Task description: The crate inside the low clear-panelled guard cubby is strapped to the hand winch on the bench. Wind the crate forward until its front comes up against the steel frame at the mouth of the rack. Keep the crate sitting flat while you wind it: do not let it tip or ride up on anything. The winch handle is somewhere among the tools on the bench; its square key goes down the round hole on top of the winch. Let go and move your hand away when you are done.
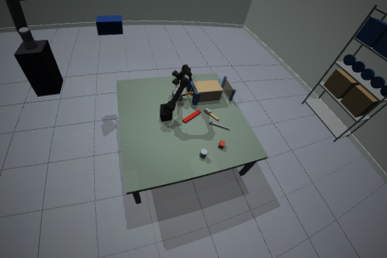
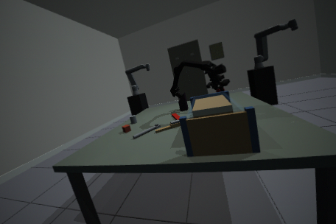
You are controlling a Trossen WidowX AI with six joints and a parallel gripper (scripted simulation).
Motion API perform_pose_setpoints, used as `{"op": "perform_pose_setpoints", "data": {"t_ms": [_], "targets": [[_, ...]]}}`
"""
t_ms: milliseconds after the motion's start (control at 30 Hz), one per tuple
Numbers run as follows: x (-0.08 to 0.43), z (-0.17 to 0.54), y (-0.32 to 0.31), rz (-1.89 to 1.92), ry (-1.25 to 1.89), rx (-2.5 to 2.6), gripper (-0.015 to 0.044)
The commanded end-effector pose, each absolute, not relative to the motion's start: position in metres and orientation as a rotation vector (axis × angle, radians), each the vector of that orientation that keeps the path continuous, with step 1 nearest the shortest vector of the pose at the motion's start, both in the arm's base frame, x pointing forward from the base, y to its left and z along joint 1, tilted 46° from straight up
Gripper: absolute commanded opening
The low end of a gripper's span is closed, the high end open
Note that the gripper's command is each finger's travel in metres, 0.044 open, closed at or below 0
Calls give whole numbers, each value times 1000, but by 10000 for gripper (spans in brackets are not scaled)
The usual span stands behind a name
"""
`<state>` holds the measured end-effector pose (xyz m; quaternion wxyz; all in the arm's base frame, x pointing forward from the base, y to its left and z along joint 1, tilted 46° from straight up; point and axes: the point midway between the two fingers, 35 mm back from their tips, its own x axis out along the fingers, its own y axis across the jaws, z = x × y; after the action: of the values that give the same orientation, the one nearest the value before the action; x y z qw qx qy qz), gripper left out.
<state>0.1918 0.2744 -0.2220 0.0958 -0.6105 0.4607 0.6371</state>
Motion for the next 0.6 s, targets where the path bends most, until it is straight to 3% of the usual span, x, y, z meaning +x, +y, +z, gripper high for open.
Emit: {"op": "perform_pose_setpoints", "data": {"t_ms": [0,567], "targets": [[174,-224,273,1916,1388,-1784,0],[154,-222,269,1918,1388,-1782,0]]}}
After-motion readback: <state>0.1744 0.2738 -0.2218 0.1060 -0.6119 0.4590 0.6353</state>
